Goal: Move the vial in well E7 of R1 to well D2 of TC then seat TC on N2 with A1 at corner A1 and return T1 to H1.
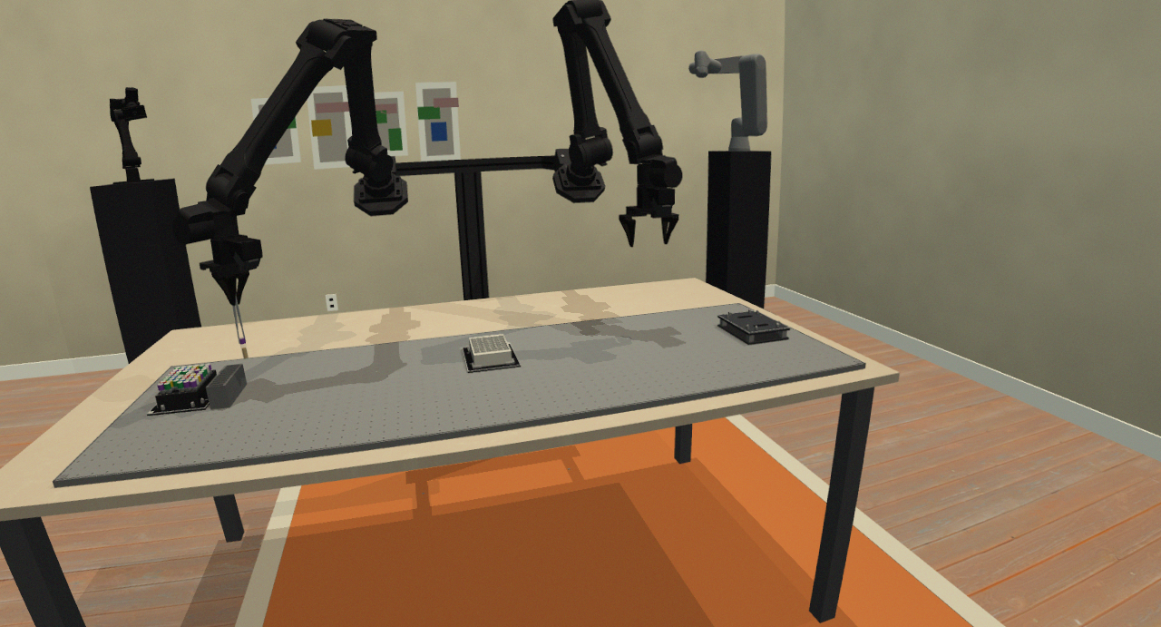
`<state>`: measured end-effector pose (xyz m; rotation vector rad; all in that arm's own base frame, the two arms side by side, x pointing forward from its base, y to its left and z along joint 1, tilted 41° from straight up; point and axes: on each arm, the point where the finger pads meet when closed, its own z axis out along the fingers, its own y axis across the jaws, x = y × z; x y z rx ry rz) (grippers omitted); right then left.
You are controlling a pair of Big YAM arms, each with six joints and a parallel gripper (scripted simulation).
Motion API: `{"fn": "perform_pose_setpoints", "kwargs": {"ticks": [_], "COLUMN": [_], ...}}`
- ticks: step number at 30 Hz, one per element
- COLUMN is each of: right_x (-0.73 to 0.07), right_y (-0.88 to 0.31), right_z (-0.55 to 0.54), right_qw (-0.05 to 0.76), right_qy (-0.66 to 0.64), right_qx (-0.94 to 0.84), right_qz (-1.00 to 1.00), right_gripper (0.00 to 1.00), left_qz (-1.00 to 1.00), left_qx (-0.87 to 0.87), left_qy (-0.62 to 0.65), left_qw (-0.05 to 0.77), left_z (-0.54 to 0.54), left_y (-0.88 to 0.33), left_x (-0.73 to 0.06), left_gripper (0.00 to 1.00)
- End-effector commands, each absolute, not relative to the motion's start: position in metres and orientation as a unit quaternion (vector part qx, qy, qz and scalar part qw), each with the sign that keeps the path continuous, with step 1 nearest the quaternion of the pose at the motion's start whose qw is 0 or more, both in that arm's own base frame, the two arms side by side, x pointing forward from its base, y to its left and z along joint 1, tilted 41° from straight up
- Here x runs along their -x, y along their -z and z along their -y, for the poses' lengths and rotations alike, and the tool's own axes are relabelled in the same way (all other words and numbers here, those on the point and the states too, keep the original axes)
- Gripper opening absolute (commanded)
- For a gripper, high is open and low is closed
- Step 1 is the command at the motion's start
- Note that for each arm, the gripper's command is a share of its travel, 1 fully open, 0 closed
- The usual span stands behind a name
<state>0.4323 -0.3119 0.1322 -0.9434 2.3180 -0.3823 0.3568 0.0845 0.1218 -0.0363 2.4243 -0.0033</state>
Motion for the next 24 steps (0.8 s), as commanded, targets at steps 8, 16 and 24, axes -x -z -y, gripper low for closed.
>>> {"fn": "perform_pose_setpoints", "kwargs": {"ticks": [8,16,24], "right_x": [-0.438,-0.437,-0.437], "right_y": [-0.146,-0.145,-0.145], "right_z": [0.292,0.279,0.269], "right_qw": [0.310,0.310,0.310], "right_qy": [0.155,0.155,0.155], "right_qx": [0.358,0.358,0.358], "right_qz": [-0.867,-0.867,-0.867], "right_gripper": [0.09,0.09,0.09], "left_qz": [-0.934,-0.934,-0.934], "left_qx": [0.007,0.007,0.007], "left_qy": [-0.003,-0.003,-0.003], "left_qw": [0.358,0.358,0.358], "left_z": [-0.087,-0.087,-0.087], "left_y": [-0.129,-0.129,-0.129], "left_x": [-0.361,-0.361,-0.361], "left_gripper": [1.00,1.00,1.00]}}
